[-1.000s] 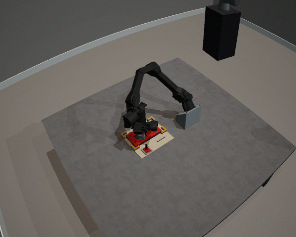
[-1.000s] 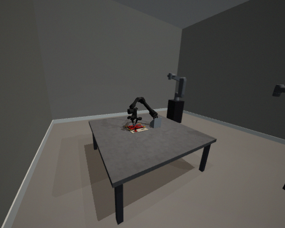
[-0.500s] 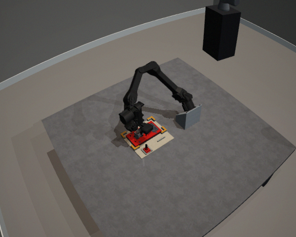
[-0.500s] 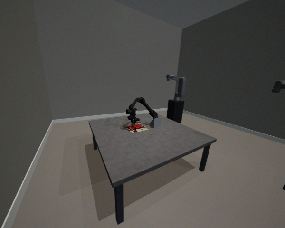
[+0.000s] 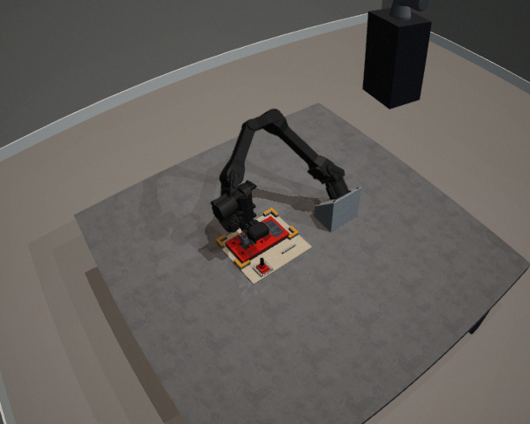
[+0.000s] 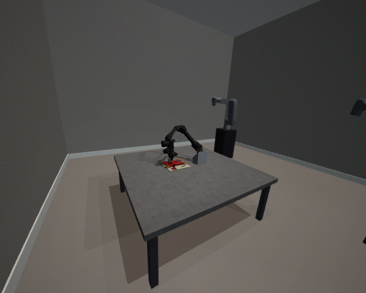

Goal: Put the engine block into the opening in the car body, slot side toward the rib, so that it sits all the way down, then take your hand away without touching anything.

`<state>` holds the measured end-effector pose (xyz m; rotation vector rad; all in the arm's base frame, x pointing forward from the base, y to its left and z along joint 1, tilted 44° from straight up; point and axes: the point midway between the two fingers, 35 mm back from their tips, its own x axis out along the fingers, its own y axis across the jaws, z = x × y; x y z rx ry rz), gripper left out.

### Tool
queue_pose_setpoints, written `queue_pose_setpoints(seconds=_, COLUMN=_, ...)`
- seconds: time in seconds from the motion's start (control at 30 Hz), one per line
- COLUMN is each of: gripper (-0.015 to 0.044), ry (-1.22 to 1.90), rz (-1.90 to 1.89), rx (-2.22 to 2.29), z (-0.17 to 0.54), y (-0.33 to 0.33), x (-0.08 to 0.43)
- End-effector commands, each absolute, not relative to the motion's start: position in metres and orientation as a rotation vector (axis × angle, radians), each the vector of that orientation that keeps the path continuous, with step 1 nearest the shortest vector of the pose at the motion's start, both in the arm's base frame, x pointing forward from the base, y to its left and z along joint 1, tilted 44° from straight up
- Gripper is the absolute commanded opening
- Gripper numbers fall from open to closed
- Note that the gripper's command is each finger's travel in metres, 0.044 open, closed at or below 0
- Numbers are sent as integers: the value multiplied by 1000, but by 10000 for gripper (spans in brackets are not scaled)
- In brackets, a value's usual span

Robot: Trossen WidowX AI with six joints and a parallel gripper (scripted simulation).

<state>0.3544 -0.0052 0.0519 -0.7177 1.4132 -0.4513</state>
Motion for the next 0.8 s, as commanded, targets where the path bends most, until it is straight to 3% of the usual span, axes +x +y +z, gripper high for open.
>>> queue_pose_setpoints(seconds=0.0, gripper=159, ry=1406, rz=-457, rx=-717, z=52, y=-5, x=355)
queue_pose_setpoints(seconds=0.77, gripper=159, ry=1445, rz=-368, rx=-822, z=53, y=-4, x=355)
